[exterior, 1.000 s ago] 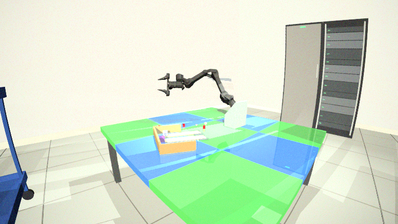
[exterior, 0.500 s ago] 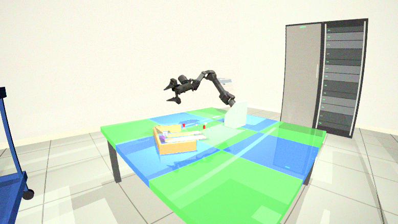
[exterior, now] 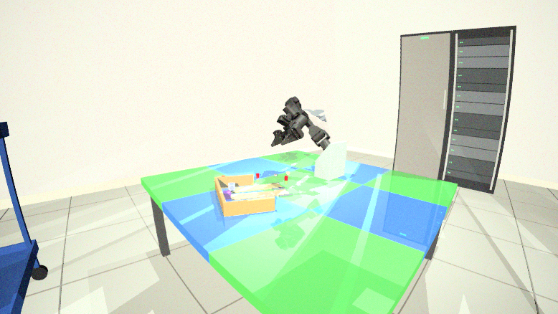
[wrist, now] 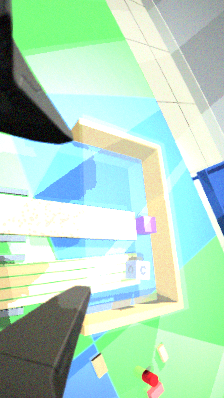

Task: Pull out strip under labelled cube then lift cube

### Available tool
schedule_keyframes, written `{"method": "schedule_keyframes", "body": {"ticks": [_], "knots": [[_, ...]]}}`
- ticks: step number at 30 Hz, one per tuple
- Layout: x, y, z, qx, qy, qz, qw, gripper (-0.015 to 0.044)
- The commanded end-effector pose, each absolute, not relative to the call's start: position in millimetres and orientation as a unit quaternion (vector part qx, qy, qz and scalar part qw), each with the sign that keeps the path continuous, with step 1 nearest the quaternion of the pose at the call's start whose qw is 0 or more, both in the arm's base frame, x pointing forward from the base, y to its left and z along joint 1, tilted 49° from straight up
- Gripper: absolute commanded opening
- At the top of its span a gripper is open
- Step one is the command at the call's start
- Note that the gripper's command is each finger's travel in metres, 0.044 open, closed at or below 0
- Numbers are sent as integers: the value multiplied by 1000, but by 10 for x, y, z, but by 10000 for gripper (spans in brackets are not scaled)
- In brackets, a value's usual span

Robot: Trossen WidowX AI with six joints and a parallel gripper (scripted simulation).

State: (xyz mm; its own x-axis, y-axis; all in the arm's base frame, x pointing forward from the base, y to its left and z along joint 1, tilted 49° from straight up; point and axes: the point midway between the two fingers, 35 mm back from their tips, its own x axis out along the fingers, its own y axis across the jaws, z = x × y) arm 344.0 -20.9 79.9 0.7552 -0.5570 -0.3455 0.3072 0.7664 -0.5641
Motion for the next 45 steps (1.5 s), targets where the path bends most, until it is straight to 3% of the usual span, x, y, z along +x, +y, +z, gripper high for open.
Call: {"method": "schedule_keyframes", "body": {"ticks": [1,26,41,45], "knots": [[3148,-93,580,-361,294,-218,858,400],[3148,-93,580,-361,294,-218,858,400],[3346,-1060,233,-173,545,-398,718,6],[3341,-1244,265,-130,562,-441,688,0]]}}
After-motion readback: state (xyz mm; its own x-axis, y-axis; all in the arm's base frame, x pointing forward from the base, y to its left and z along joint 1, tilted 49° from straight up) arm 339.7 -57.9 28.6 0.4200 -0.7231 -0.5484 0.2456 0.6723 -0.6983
